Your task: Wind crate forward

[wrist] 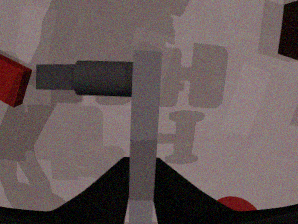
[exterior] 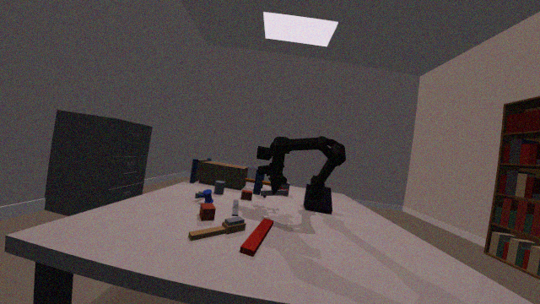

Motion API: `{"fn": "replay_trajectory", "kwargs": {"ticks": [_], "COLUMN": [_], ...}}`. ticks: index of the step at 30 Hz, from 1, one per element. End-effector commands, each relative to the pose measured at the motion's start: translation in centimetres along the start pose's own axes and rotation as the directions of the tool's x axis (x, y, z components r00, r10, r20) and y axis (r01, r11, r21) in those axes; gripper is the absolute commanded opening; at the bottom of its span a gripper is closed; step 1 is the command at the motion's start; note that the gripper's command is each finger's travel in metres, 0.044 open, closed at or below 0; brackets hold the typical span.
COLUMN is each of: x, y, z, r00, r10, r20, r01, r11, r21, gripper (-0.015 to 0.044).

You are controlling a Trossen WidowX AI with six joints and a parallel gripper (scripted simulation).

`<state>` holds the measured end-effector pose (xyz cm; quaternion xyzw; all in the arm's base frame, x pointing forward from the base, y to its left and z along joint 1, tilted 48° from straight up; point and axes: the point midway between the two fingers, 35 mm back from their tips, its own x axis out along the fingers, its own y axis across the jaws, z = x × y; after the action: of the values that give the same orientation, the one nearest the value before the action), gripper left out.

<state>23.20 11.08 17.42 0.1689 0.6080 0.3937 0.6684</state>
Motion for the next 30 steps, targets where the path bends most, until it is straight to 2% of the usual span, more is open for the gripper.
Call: {"fn": "replay_trajectory", "kwargs": {"ticks": [1,16,30], "x": [-4.5,-4.3,-5.4], "y": [0.4,-0.1,-9.0], "z": [-0.5,-0.4,0.1], "r00": [1.000,1.000,0.998], "r10": [0.007,0.006,-0.055], "r20": [0.006,0.005,0.017], "r01": [-0.007,-0.006,0.050], "r11": [1.000,1.000,0.979], "r21": [-0.005,0.013,0.199], "gripper": [0.0000,0.0000,0.0000]}}
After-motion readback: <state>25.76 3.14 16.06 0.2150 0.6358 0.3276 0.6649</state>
